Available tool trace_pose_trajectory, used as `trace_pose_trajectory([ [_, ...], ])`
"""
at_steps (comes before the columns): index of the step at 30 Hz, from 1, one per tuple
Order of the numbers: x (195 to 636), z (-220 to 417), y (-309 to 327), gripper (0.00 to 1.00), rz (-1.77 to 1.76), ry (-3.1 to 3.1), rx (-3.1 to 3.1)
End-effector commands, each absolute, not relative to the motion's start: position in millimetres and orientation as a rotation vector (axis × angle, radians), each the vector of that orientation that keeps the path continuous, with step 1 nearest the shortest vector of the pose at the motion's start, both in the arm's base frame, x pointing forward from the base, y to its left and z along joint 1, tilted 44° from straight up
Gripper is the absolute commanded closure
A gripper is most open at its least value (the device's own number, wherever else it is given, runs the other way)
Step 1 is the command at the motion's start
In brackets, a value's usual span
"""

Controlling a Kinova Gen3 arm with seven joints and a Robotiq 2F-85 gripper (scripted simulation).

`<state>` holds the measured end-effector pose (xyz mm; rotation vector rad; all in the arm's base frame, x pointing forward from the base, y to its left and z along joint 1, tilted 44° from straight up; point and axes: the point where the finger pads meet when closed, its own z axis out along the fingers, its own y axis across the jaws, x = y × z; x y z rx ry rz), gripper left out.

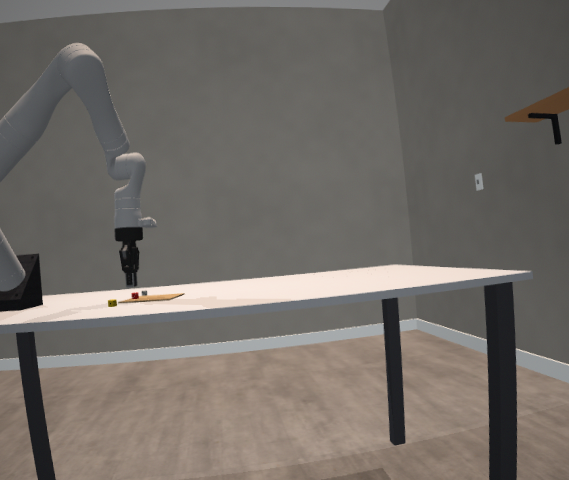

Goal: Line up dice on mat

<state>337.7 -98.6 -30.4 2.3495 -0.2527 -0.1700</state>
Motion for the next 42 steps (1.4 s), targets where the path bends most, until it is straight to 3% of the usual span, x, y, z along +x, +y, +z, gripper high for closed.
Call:
trace_pose_trajectory([
  [1,347.9,-16.9,-84.8,0.69,-0.142,-0.251,2.360],
  [17,354.9,11.8,-57.8,0.69,-0.142,-0.251,2.360],
  [18,354.9,11.8,-57.8,0.00,-0.142,-0.251,2.360],
  [42,353.0,17.1,-64.8,0.00,-0.128,-0.281,2.356],
])
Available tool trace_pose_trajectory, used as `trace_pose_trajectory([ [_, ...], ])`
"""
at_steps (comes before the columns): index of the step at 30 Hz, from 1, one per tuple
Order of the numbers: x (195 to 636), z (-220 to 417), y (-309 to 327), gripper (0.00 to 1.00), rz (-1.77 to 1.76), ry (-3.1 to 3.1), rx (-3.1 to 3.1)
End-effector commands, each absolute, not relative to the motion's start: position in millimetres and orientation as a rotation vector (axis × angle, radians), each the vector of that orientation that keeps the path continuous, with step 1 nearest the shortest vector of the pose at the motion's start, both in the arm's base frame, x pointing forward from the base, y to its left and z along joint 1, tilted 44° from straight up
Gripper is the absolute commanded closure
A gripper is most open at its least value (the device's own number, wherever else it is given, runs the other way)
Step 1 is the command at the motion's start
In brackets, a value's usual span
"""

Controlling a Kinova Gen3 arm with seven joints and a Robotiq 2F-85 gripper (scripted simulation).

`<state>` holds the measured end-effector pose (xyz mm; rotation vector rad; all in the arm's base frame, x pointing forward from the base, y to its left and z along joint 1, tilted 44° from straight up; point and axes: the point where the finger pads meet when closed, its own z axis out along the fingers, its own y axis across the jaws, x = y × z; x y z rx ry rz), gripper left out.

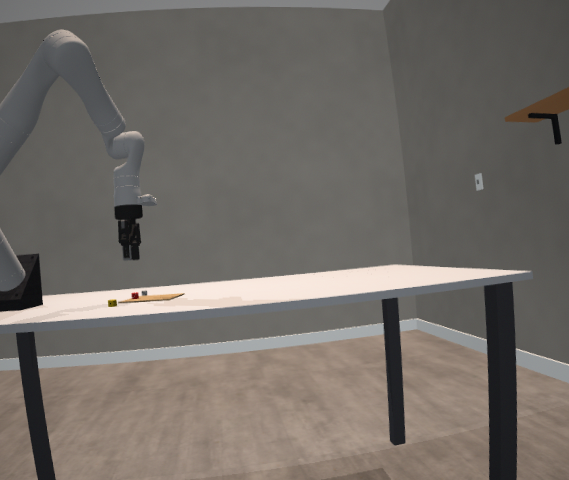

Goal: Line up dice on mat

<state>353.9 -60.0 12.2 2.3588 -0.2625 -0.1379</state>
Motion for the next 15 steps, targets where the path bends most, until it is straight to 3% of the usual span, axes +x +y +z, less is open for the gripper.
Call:
trace_pose_trajectory([
  [1,350.6,22.9,-72.2,0.00,-0.113,-0.313,2.351],
  [7,314.2,73.8,-138.8,0.00,0.013,-0.624,2.285],
  [11,303.8,83.2,-151.0,0.00,0.035,-0.688,2.267],
  [12,303.8,83.2,-151.0,0.69,0.035,-0.688,2.267],
  [15,303.8,83.2,-151.0,0.69,0.035,-0.688,2.267],
])
